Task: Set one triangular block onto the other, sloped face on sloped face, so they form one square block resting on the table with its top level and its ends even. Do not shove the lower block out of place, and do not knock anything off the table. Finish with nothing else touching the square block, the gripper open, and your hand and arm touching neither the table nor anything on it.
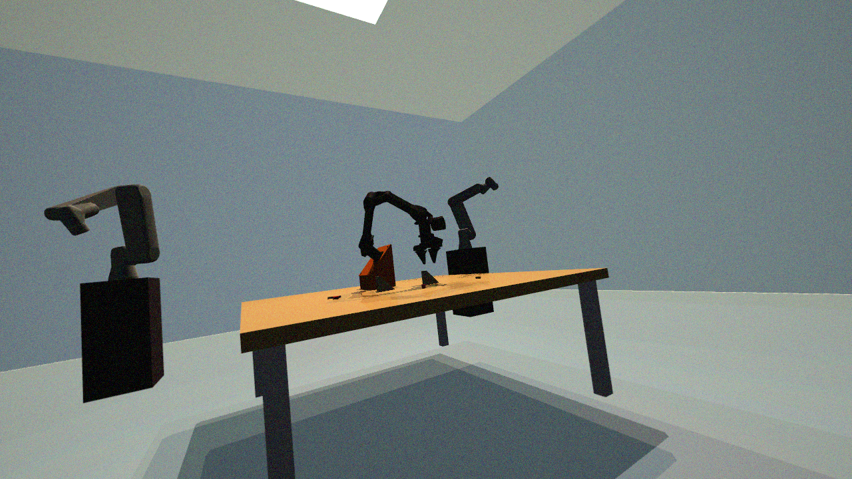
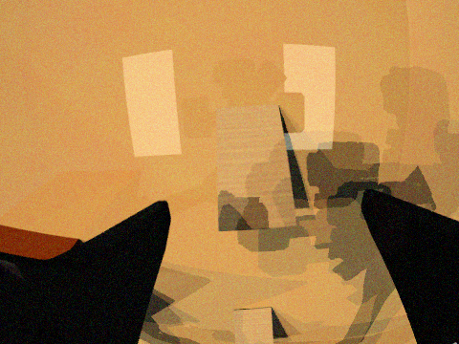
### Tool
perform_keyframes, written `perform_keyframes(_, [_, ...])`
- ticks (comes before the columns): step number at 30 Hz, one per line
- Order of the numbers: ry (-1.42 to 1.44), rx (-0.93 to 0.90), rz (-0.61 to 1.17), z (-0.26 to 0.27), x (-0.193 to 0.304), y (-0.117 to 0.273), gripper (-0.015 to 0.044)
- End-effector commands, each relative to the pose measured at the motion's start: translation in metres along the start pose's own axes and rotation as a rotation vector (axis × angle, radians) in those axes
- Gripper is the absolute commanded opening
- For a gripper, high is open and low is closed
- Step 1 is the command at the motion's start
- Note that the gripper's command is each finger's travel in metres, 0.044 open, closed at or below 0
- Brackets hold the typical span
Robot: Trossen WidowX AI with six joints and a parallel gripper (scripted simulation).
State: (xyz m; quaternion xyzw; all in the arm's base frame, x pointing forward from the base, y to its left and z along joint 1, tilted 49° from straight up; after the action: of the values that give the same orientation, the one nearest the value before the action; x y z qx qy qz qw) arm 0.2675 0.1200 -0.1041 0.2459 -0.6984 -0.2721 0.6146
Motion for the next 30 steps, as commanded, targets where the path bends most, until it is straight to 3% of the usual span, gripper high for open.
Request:
perform_keyframes(1, [0.01,-0.005,0.011,0.002,0.002,-0.01,0.044])
perform_keyframes(30, [0.011,-0.004,0.012,0.0,0.008,-0.058,0.044])
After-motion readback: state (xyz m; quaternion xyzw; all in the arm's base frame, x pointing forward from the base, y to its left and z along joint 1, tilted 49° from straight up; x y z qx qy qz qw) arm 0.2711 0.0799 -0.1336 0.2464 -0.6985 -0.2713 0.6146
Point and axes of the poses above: the point midway between the two fingers, 35 mm back from their tips, its own y axis back along the fingers, its own z axis across the jaws, x = y × z, the point moved 5 cm from there along y, back along the fingers, and after that the axes turned 8 degrees about -y, right-handed, at the moved point
